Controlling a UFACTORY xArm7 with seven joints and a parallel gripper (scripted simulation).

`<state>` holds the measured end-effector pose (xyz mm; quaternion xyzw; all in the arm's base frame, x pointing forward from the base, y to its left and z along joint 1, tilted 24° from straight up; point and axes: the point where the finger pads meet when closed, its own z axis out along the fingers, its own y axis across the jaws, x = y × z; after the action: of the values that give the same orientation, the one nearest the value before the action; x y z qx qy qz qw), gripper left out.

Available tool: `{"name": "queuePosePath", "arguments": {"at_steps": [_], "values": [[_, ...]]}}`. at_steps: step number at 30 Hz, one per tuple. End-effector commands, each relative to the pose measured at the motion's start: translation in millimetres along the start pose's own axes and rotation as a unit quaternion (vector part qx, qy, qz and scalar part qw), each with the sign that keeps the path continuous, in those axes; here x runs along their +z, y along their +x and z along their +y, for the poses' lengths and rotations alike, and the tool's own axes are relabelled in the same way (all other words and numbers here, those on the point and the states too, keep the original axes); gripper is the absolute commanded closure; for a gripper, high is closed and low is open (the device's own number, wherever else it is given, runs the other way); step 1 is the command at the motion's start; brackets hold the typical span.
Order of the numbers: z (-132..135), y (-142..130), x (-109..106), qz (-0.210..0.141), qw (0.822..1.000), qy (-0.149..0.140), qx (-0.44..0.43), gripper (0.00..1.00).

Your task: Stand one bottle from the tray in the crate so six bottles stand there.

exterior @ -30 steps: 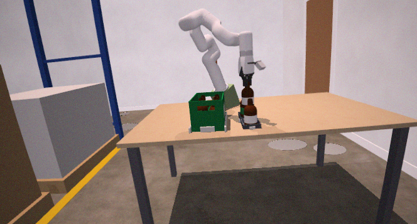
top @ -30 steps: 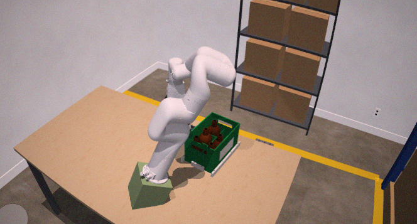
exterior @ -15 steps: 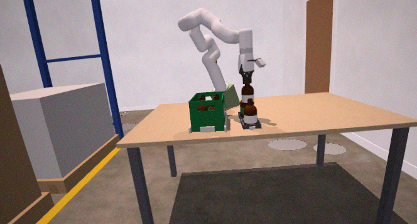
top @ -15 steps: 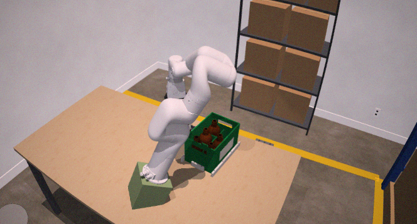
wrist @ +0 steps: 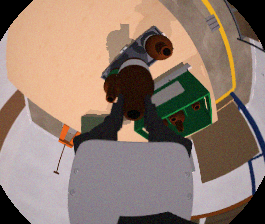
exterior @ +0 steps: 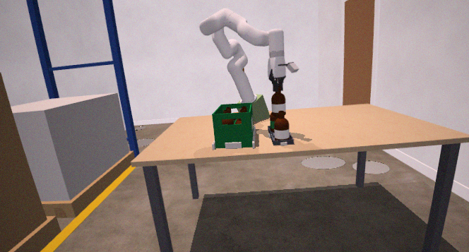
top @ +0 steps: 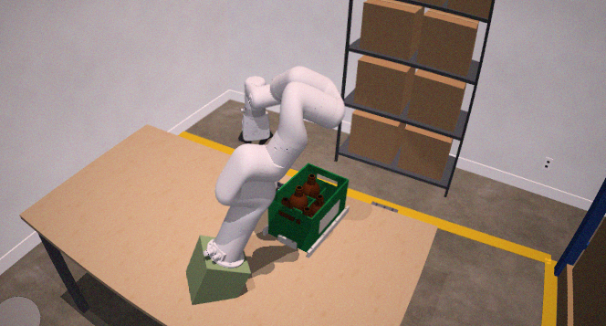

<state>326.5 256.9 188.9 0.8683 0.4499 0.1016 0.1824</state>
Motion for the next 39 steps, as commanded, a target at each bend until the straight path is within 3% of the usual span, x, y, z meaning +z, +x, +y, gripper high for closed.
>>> {"name": "queuePosePath", "arguments": {"at_steps": [1,39], "values": [[-0.1,1.2,-3.9,0.002,1.0,0.0,0.0,1.0],[-0.1,1.2,-9.3,0.002,1.0,0.0,0.0,1.0]]}}
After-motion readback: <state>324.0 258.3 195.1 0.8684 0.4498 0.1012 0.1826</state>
